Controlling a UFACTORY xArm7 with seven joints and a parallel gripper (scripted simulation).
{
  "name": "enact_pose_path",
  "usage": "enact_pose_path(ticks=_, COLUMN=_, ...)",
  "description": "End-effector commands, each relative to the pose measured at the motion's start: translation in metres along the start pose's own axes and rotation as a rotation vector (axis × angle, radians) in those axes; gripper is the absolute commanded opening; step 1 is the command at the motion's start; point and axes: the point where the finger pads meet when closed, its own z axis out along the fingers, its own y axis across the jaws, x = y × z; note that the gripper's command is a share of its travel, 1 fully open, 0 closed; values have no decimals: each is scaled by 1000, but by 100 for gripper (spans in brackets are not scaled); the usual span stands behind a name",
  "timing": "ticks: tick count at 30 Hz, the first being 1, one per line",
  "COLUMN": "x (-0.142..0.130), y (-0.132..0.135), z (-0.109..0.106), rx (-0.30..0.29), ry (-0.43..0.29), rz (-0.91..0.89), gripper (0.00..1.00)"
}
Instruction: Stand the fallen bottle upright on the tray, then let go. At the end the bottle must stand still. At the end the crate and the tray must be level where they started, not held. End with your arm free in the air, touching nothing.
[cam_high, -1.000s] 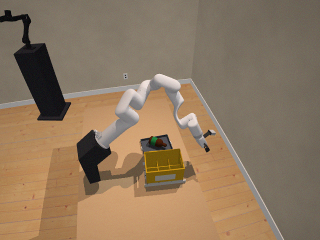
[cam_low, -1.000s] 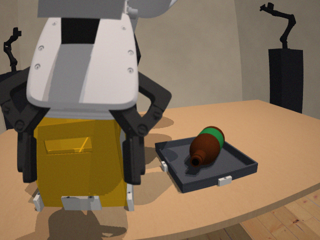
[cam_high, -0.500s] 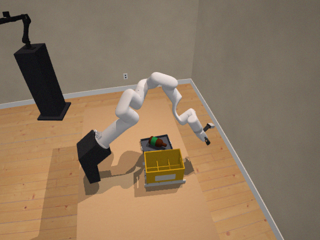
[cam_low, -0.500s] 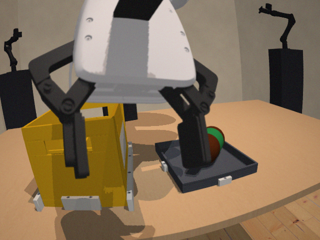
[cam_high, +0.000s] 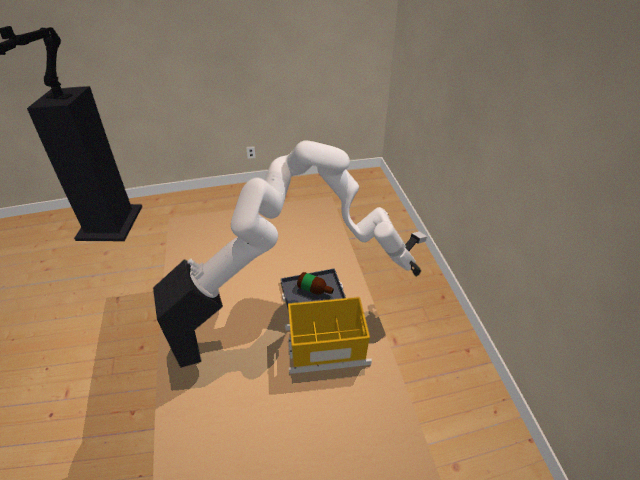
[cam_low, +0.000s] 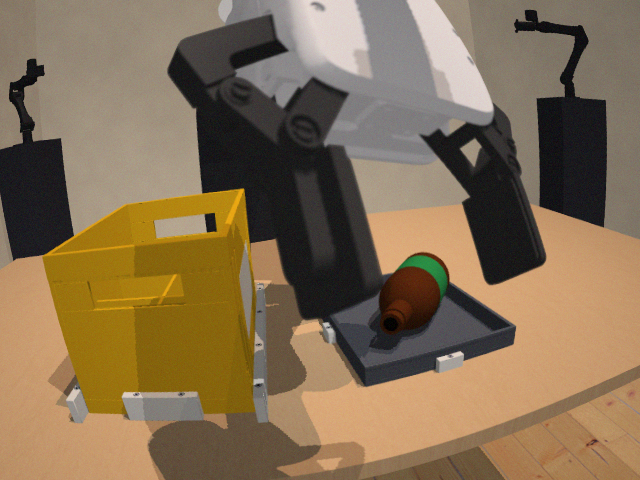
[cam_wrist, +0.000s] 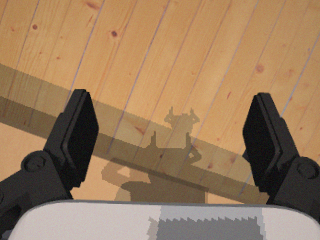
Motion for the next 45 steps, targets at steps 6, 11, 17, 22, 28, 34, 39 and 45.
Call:
enact_pose_path(ticks=6, x=46, y=-40, z=-13, rx=54, ry=87, rz=-92, gripper=100)
enact_pose_path(ticks=11, x=46, y=-40, z=-13, rx=54, ry=87, rz=-92, gripper=100)
enact_pose_path(ticks=17, x=68, y=-59, z=-21, rx=79, ry=130, rz=-135, gripper=100)
enact_pose_path(ticks=22, x=88, y=-79, z=-30, rx=103, ry=175, rz=-178, gripper=100)
enact_pose_path(ticks=28, x=88, y=-79, z=-30, rx=103, ry=175, rz=-178, gripper=100)
enact_pose_path(ticks=34, x=129, y=-117, z=-54, rx=145, ry=267, rz=-260, gripper=100)
enact_pose_path(ticks=39, x=129, y=-117, z=-54, rx=145, ry=267, rz=-260, gripper=100)
enact_pose_path(ticks=45, x=129, y=-117, z=-54, rx=145, ry=267, rz=-260, gripper=100)
